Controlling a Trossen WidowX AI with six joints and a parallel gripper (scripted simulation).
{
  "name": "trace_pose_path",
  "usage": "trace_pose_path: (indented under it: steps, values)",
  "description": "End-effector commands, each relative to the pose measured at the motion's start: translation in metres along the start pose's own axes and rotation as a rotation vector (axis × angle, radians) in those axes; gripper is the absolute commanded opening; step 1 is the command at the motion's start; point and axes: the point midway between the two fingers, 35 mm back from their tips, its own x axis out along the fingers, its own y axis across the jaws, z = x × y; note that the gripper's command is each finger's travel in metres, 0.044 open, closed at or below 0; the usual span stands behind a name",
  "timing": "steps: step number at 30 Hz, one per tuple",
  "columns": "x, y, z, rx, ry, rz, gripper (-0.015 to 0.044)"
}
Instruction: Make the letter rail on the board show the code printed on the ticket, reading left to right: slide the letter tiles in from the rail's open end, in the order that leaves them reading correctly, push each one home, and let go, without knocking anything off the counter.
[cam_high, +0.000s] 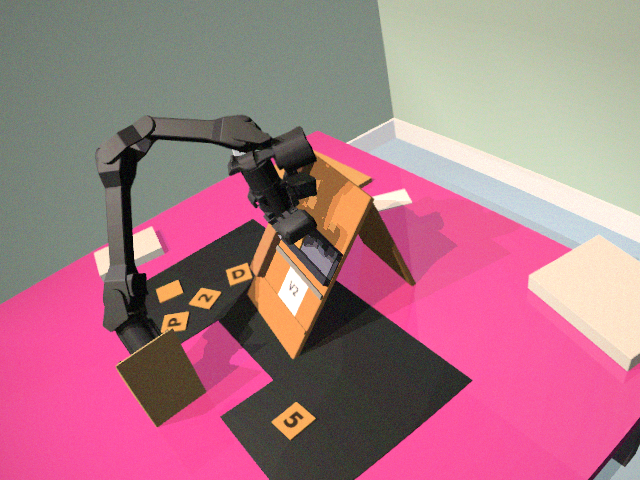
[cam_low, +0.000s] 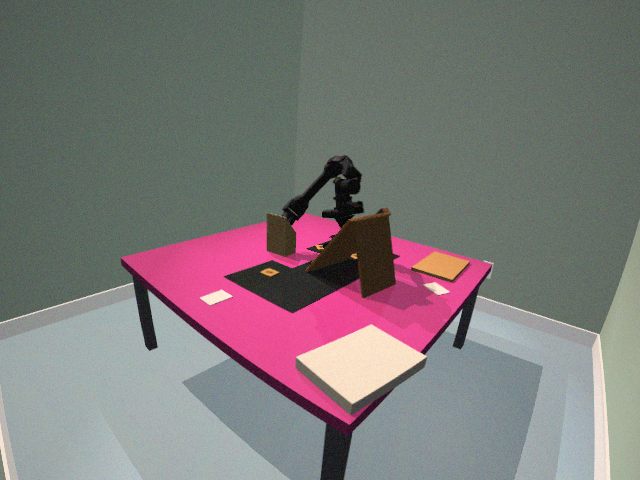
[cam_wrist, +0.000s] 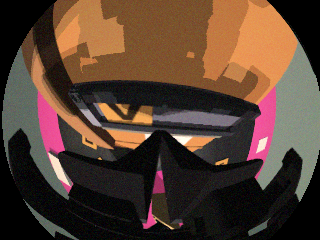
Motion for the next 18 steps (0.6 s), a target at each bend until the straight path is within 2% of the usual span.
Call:
trace_pose_path:
  steps: [1, 18]
  values:
    - [0.0019, -0.0001, 0.0021, 0.004, -0.002, 0.004, 0.0000]
    - [0.0081, 0.0002, 0.0079, 0.004, -0.002, 0.005, 0.0000]
